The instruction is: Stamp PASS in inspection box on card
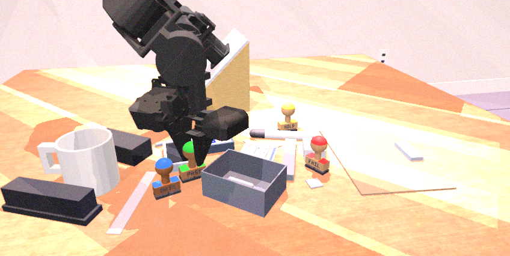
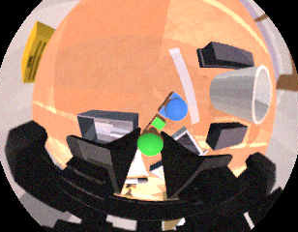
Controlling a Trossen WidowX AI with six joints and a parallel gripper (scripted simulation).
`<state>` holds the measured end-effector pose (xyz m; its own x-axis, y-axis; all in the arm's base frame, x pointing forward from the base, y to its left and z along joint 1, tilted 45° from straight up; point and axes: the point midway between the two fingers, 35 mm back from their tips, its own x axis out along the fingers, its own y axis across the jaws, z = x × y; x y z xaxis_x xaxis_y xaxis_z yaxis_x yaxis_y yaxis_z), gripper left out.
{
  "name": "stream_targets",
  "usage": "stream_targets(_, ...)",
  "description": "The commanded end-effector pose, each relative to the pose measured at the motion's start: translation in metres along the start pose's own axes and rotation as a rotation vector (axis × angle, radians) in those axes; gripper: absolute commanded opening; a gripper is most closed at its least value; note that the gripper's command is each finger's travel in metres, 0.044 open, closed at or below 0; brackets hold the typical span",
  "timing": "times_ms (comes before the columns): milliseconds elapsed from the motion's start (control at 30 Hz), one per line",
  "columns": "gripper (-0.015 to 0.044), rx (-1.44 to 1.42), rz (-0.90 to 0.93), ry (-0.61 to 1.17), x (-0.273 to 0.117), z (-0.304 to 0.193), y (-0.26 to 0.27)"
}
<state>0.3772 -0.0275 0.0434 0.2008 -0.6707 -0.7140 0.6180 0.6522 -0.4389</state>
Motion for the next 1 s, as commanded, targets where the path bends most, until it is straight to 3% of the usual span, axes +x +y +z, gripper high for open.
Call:
stream_targets(0,0.0,0.002,0.007,0.002,-0.003,-0.001,0.001)
stream_targets(967,0.0,0.003,0.028,-0.008,-0.017,-0.001,0.0)
